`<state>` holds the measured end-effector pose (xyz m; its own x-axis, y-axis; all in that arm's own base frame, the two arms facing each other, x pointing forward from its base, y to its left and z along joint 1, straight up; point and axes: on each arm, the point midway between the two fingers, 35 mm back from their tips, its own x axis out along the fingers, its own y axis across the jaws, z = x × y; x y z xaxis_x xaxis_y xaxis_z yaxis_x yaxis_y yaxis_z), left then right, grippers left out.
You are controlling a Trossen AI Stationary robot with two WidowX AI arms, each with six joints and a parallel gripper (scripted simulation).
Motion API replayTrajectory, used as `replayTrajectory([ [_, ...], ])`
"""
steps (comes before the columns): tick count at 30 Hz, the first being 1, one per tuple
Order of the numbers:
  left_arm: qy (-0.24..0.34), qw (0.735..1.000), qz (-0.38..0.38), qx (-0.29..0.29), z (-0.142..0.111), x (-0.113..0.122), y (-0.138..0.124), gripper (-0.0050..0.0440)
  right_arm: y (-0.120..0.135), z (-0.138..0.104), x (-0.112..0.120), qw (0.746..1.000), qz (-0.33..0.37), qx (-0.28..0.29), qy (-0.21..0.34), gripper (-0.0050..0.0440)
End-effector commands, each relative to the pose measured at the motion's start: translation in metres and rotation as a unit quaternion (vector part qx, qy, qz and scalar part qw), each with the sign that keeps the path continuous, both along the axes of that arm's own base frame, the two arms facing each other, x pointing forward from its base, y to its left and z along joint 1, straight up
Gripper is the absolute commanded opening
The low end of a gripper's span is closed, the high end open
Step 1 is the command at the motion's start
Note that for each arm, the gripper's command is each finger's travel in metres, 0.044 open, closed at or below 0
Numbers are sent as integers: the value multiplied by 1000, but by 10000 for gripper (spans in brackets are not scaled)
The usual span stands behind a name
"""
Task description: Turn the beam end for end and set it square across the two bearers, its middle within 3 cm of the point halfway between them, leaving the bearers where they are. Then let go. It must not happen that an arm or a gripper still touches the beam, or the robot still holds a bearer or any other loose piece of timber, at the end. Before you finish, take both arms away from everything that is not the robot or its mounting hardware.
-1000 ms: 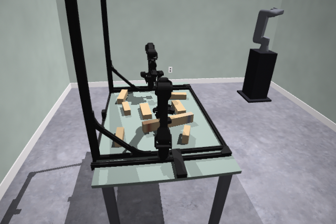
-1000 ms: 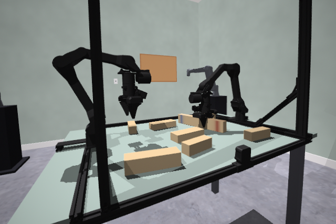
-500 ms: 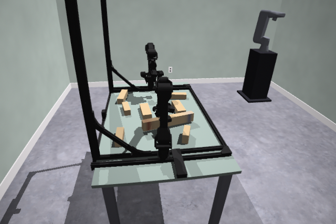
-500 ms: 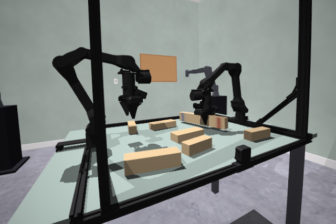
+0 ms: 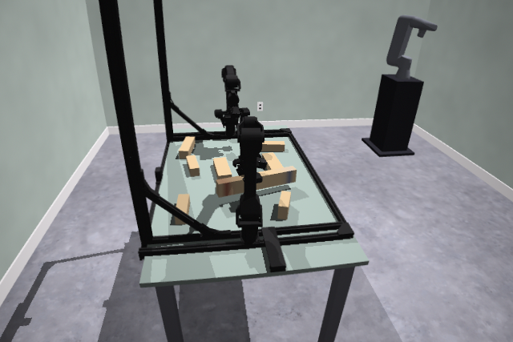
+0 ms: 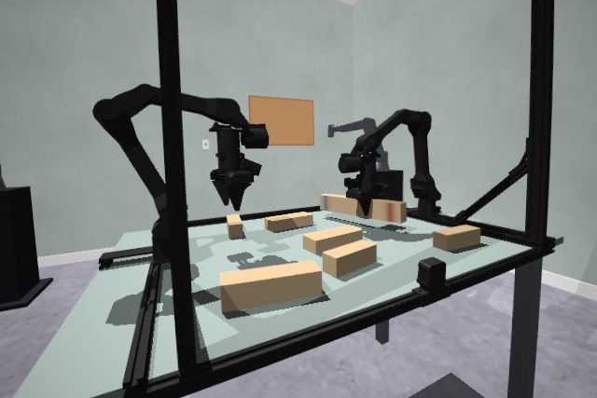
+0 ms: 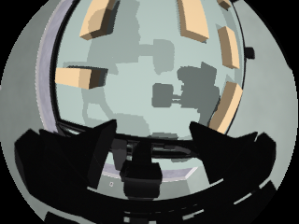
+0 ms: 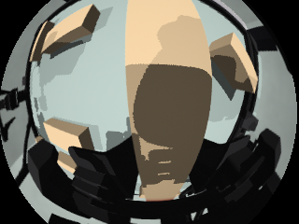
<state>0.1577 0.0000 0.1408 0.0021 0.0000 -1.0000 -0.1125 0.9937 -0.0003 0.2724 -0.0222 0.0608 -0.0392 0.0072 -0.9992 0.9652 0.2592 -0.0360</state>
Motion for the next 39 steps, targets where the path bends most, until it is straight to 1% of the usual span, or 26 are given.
replayTrajectory([
  [1,1,1000,1,0,0,0,0,440,-1,16,6,1000,-3,-4,-20,0],
  [30,1,1000,1,0,0,0,0,440,-3,44,17,1000,-3,-4,-20,0],
  [39,1,1000,1,0,0,0,0,440,-1,46,12,1000,-3,-4,-20,0],
])
